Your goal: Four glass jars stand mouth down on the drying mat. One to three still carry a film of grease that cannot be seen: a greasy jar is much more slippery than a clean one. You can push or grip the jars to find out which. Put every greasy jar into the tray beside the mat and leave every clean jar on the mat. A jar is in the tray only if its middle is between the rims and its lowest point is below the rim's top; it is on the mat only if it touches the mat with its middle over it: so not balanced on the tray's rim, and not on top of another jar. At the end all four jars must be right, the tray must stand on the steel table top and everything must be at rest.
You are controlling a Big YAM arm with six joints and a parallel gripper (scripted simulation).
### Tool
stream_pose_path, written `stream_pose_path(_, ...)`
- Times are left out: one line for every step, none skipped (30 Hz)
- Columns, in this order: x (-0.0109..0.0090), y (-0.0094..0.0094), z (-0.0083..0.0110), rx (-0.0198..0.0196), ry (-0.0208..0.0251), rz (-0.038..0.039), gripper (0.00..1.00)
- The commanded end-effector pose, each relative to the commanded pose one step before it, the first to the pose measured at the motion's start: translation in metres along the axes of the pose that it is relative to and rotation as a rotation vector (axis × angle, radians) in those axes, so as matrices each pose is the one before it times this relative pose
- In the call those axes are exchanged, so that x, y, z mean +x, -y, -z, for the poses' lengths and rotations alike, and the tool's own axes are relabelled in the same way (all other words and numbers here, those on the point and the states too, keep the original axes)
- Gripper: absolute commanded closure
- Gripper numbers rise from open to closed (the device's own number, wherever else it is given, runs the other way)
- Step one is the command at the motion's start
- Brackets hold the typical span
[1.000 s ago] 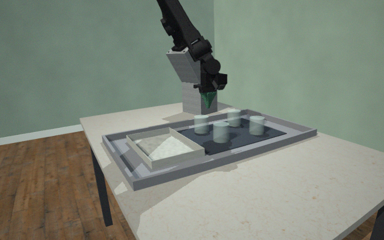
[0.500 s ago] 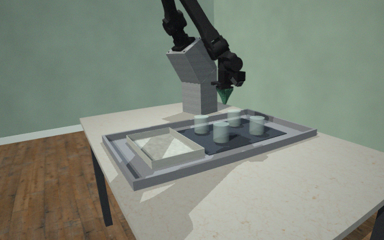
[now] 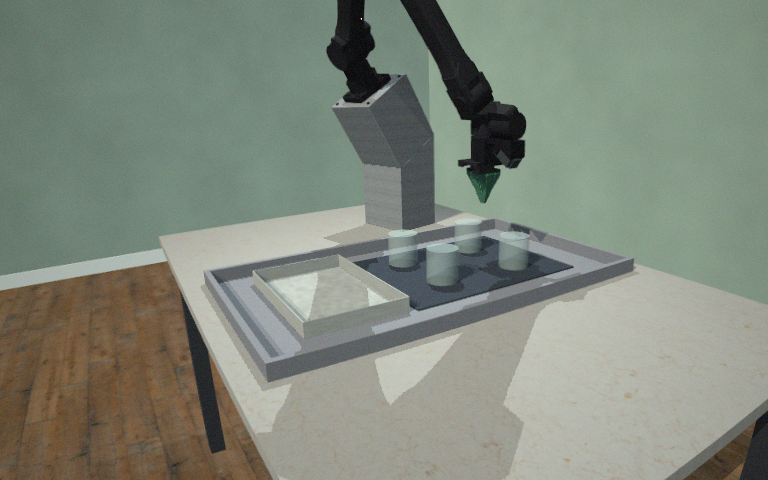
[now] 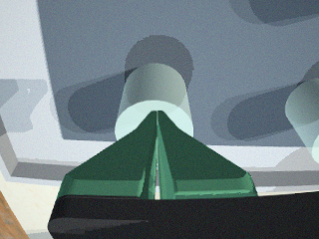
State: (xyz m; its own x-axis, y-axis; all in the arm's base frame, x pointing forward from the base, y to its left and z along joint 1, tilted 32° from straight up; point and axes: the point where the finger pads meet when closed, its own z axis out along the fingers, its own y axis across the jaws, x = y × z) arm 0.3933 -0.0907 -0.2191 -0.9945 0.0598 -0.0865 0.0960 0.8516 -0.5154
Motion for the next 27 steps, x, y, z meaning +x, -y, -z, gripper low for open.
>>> stream_pose_path(-0.00956, -0.00157, -0.00003, 0.00637, 0.00745, -0.04693, 1.00)
stream_pose_path(0.00000, 0.00000, -0.00477, 0.00000, 0.00000, 0.00000, 1.00)
stream_pose_path(0.00000, 0.00000, -0.00478, 0.00000, 0.00000, 0.00000, 1.00)
stream_pose_path(0.00000, 0.00000, -0.00477, 0.00000, 0.00000, 0.00000, 1.00)
stream_pose_path(0.00000, 0.00000, -0.00478, 0.00000, 0.00000, 0.00000, 1.00)
stream_pose_path(0.00000, 0.00000, -0.00477, 0.00000, 0.00000, 0.00000, 1.00)
stream_pose_path(0.00000, 0.00000, -0.00478, 0.00000, 0.00000, 0.00000, 1.00)
stream_pose_path(0.00000, 0.00000, -0.00477, 0.00000, 0.00000, 0.00000, 1.00)
stream_pose_path(0.00000, 0.00000, -0.00478, 0.00000, 0.00000, 0.00000, 1.00)
stream_pose_path(0.00000, 0.00000, -0.00477, 0.00000, 0.00000, 0.00000, 1.00)
stream_pose_path(0.00000, 0.00000, -0.00478, 0.00000, 0.00000, 0.00000, 1.00)
stream_pose_path(0.00000, 0.00000, -0.00477, 0.00000, 0.00000, 0.00000, 1.00)
stream_pose_path(0.00000, 0.00000, -0.00478, 0.00000, 0.00000, 0.00000, 1.00)
stream_pose_path(0.00000, 0.00000, -0.00477, 0.00000, 0.00000, 0.00000, 1.00)
stream_pose_path(0.00000, 0.00000, -0.00478, 0.00000, 0.00000, 0.00000, 1.00)
stream_pose_path(0.00000, 0.00000, 0.00000, 0.00000, 0.00000, 0.00000, 1.00)
stream_pose_path(0.00000, 0.00000, 0.00000, 0.00000, 0.00000, 0.00000, 1.00)
stream_pose_path(0.00000, 0.00000, -0.00477, 0.00000, 0.00000, 0.00000, 1.00)
stream_pose_path(0.00000, 0.00000, 0.00000, 0.00000, 0.00000, 0.00000, 1.00)
stream_pose_path(0.00000, 0.00000, 0.00000, 0.00000, 0.00000, 0.00000, 1.00)
stream_pose_path(0.00000, 0.00000, 0.00000, 0.00000, 0.00000, 0.00000, 1.00)
stream_pose_path(0.00000, 0.00000, 0.00000, 0.00000, 0.00000, 0.00000, 1.00)
stream_pose_path(0.00000, 0.00000, 0.00000, 0.00000, 0.00000, 0.00000, 1.00)
stream_pose_path(0.00000, 0.00000, 0.00000, 0.00000, 0.00000, 0.00000, 1.00)
stream_pose_path(0.00000, 0.00000, 0.00000, 0.00000, 0.00000, 0.00000, 1.00)
stream_pose_path(0.00000, 0.00000, 0.00000, 0.00000, 0.00000, 0.00000, 1.00)
stream_pose_path(0.00000, 0.00000, 0.00000, 0.00000, 0.00000, 0.00000, 1.00)
